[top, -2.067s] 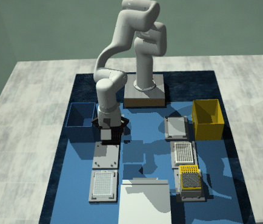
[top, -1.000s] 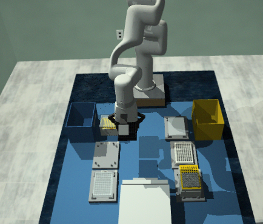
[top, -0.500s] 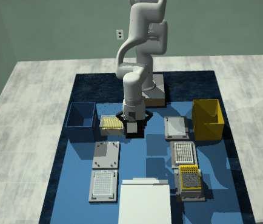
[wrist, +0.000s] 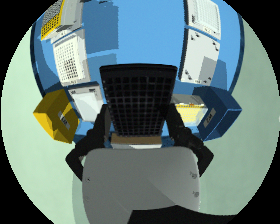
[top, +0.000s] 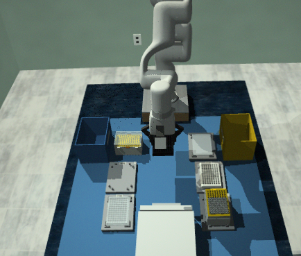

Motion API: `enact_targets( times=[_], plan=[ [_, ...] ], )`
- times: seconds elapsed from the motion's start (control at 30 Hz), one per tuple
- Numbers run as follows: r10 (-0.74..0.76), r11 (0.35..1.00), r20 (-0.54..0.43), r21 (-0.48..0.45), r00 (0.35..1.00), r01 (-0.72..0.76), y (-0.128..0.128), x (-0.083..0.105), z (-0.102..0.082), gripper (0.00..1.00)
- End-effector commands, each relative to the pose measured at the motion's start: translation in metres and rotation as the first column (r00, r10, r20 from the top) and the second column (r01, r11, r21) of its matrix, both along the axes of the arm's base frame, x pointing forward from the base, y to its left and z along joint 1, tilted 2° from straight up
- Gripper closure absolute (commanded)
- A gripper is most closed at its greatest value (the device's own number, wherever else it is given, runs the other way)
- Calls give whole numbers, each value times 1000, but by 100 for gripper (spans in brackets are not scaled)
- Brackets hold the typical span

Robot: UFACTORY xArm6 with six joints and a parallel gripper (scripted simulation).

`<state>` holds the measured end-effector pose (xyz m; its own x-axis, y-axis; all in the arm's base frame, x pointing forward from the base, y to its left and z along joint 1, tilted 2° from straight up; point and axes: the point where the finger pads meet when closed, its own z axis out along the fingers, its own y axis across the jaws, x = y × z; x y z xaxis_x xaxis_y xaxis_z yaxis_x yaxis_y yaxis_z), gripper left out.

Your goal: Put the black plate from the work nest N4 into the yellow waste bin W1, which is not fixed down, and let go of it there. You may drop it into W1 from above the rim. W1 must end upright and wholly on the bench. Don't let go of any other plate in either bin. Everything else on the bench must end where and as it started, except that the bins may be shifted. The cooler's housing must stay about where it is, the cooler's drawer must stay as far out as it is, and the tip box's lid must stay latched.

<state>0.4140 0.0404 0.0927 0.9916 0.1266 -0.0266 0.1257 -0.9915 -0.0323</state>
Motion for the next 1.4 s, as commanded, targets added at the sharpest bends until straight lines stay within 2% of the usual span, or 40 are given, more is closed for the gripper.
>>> enact_targets(
  times=[0.0,1.37],
  plan=[
    [0,1000,5,0,1000,0,7,-2,2,100],
    [0,1000,4,1,1000,0,96,-46,6,100]
  ],
)
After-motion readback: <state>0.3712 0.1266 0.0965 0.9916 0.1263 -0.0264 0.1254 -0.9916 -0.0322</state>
